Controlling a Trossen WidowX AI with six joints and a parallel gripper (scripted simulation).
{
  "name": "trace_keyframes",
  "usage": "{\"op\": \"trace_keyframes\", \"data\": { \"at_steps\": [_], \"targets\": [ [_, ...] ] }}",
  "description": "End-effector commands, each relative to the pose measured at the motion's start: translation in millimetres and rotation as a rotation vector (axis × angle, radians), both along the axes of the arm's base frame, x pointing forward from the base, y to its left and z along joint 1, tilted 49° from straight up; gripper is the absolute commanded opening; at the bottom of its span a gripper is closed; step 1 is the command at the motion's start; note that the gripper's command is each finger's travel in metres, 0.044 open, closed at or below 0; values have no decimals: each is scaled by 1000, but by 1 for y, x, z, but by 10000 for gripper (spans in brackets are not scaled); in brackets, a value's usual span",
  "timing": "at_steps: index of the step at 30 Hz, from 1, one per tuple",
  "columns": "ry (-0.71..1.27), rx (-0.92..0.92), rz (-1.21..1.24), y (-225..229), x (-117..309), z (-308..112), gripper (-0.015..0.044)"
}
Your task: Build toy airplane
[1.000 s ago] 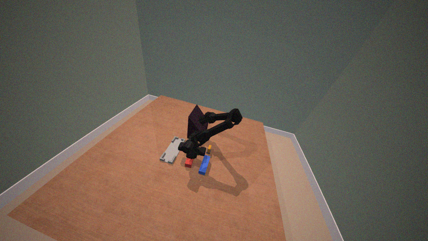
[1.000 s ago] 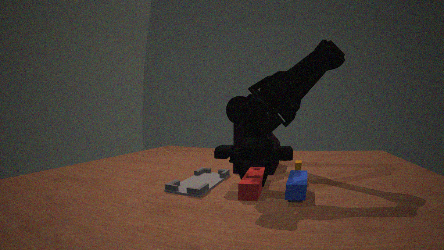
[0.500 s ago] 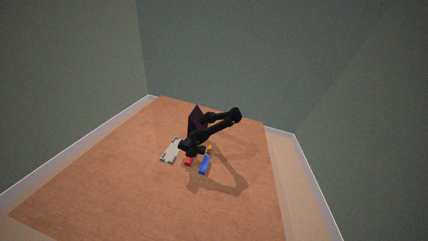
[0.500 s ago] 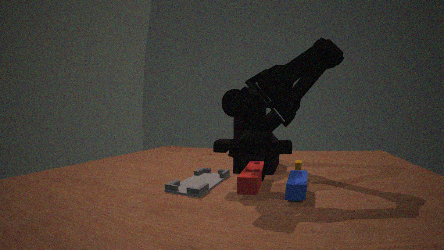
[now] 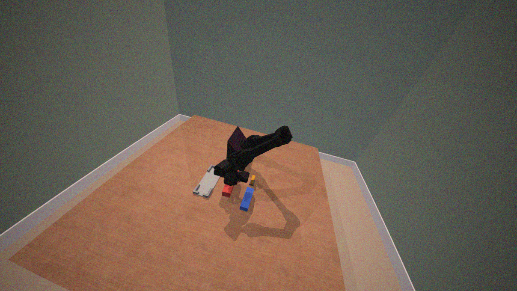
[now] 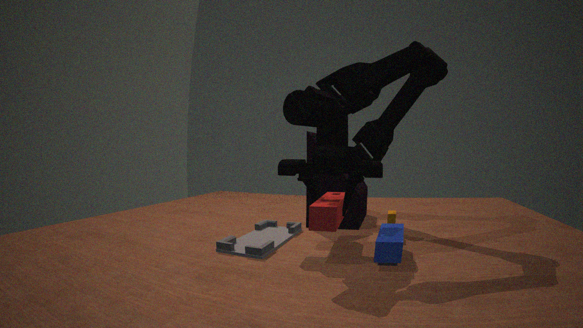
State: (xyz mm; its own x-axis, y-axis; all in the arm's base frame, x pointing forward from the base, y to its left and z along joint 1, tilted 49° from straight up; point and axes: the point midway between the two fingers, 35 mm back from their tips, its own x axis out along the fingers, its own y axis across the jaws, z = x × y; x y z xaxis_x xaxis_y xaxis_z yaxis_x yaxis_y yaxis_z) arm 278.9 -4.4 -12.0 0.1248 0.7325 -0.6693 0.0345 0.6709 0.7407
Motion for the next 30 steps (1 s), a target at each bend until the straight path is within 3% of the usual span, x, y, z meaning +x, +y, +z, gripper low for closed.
{"op": "trace_keyframes", "data": {
  "at_steps": [1,19,30],
  "targets": [
    [-14,-12,-1,-14,0,11,0],
    [-8,4,8,-48,-13,50,0],
    [16,10,-7,-56,-15,31,0]
  ]
}}
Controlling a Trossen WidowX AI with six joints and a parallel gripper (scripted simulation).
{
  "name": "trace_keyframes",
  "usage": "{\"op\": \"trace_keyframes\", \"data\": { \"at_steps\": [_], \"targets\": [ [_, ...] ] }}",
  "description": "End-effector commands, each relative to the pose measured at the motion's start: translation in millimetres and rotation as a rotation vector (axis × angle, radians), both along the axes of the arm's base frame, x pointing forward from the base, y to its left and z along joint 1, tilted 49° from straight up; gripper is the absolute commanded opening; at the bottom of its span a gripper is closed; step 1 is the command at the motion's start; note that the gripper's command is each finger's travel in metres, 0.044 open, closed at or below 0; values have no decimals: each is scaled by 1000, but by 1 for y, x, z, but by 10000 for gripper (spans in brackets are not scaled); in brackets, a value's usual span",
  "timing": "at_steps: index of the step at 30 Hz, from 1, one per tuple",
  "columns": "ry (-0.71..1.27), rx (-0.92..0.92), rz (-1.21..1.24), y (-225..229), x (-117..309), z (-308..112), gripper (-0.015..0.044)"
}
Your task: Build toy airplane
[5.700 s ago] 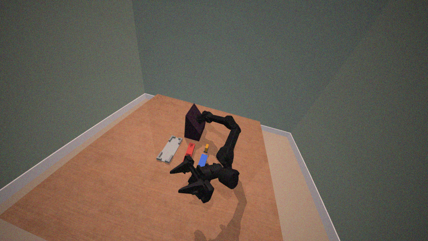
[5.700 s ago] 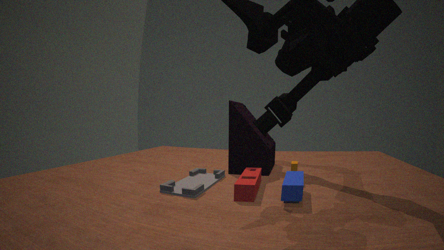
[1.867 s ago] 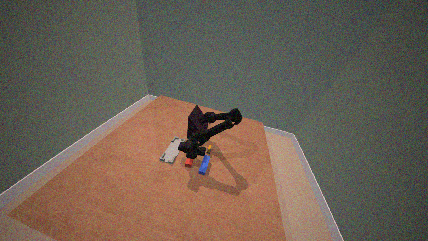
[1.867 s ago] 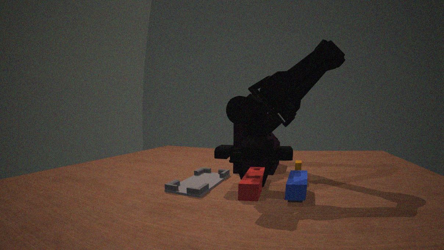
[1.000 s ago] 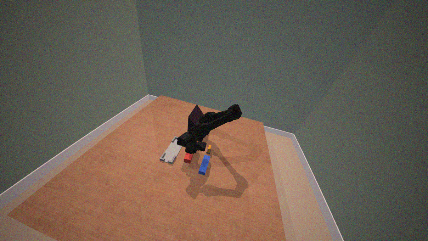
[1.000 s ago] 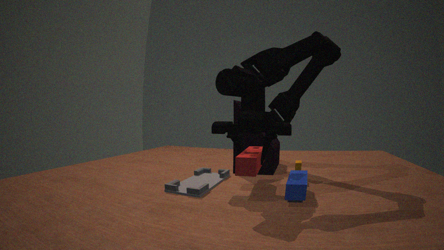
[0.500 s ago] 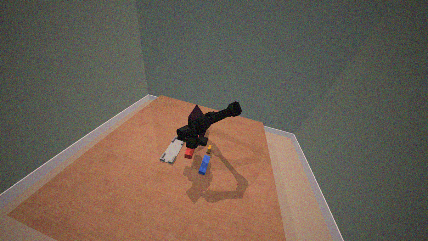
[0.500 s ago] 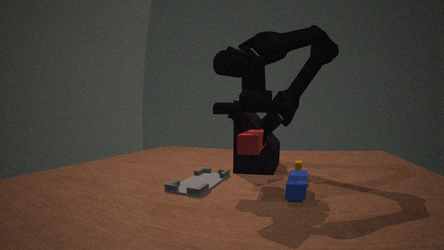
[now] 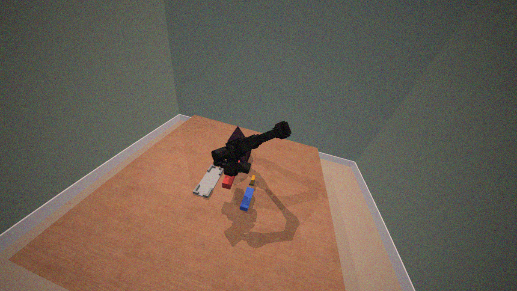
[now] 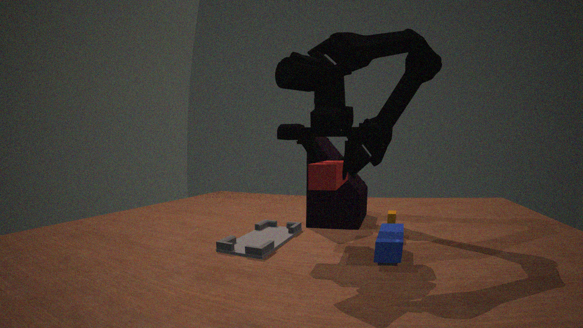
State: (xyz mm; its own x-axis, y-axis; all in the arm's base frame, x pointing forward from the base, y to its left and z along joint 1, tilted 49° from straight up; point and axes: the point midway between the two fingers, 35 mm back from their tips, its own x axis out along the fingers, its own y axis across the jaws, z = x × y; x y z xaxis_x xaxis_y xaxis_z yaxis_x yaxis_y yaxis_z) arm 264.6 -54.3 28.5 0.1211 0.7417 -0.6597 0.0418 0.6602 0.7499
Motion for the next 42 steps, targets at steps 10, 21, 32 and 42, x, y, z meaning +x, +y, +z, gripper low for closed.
{"op": "trace_keyframes", "data": {
  "at_steps": [10,21,32,42],
  "targets": [
    [23,-4,-19,-19,-1,-39,0],
    [32,-6,-30,-31,-4,-73,0],
    [41,-6,-41,-41,-10,-108,0],
    [50,-5,-50,-47,-19,-139,0]
  ]
}}
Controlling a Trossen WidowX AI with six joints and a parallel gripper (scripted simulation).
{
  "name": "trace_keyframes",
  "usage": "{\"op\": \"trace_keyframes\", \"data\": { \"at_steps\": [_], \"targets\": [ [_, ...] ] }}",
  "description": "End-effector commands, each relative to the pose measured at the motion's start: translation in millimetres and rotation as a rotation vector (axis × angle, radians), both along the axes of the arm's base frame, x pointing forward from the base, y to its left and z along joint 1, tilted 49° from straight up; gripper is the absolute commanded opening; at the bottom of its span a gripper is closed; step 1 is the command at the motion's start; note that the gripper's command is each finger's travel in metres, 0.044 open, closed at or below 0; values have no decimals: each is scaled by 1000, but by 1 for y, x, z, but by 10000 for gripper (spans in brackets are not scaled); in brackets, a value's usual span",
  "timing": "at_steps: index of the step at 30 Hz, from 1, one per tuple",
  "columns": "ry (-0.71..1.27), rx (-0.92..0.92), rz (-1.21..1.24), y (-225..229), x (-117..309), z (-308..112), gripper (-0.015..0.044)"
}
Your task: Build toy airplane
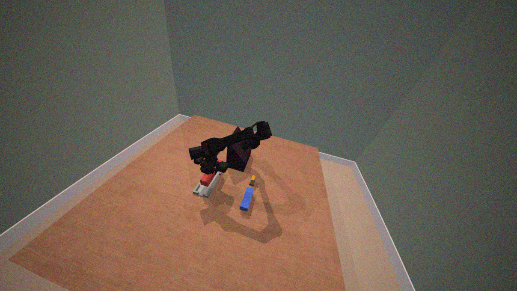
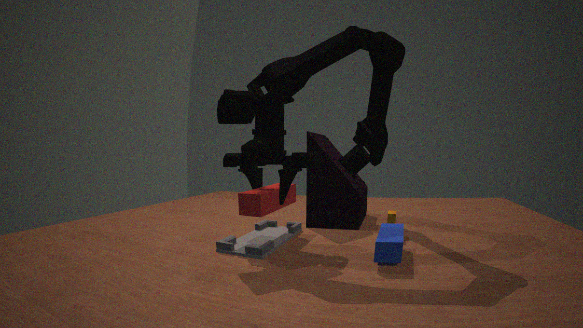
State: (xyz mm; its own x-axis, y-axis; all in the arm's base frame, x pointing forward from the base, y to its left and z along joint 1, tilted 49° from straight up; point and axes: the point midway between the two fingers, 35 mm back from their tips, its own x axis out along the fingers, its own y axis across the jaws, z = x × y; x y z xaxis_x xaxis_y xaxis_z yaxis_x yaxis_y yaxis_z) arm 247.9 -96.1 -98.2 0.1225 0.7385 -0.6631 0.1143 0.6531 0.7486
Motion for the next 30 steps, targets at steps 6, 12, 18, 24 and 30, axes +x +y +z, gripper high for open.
{"op": "trace_keyframes", "data": {
  "at_steps": [6,12,18,24,30],
  "targets": [
    [0,-9,-4,-7,-6,-23,26],
    [0,-9,-4,-7,-6,-23,184],
    [0,-9,-4,-7,-6,-23,195],
    [0,-9,-4,-7,-6,-23,195],
    [0,-9,-4,-7,-6,-23,195]
  ]
}}
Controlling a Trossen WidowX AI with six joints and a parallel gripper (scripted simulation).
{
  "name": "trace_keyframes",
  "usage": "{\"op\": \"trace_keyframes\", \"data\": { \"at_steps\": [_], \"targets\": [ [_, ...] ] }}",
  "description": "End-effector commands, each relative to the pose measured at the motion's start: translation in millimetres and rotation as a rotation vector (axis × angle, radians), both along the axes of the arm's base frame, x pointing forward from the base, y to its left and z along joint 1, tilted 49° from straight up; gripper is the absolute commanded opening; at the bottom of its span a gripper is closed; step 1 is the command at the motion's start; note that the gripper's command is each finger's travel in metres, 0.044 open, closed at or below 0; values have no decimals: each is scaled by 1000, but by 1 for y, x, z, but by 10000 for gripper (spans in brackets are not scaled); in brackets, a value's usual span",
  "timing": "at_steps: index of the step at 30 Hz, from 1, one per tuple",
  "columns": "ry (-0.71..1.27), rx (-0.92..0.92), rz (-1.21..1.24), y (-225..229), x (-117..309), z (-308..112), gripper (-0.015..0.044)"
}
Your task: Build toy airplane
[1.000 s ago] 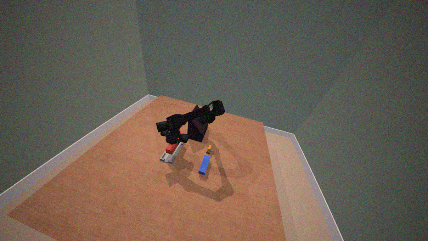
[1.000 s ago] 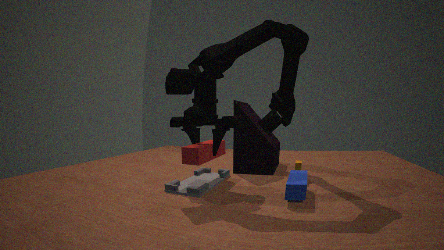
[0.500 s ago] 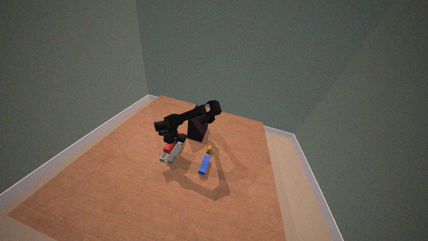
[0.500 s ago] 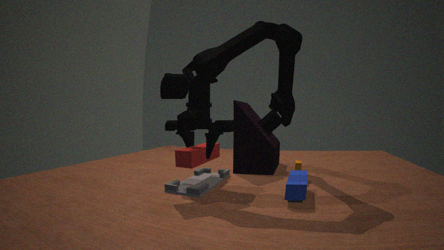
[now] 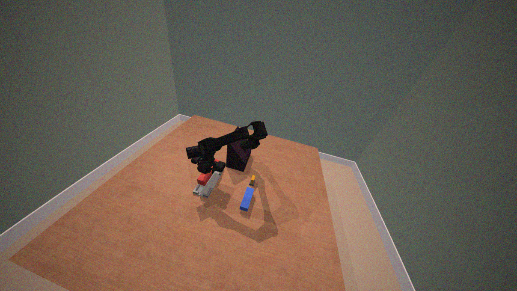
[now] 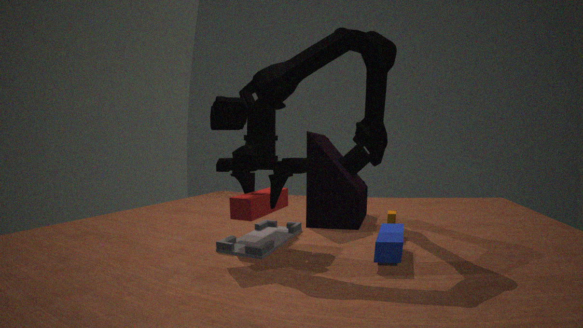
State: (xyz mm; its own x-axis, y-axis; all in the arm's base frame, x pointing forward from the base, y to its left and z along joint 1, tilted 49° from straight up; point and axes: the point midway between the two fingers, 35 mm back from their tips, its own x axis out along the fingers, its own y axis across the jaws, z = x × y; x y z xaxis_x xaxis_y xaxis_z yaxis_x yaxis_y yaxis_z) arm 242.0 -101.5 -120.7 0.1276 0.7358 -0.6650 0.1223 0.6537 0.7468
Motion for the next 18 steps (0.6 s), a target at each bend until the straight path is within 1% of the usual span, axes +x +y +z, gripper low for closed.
{"op": "trace_keyframes", "data": {
  "at_steps": [1,6,18],
  "targets": [
    [-3,-7,6,-1,0,-1,195],
    [-3,-7,5,-2,0,-2,195],
    [-3,-7,5,12,3,-15,195]
  ]
}}
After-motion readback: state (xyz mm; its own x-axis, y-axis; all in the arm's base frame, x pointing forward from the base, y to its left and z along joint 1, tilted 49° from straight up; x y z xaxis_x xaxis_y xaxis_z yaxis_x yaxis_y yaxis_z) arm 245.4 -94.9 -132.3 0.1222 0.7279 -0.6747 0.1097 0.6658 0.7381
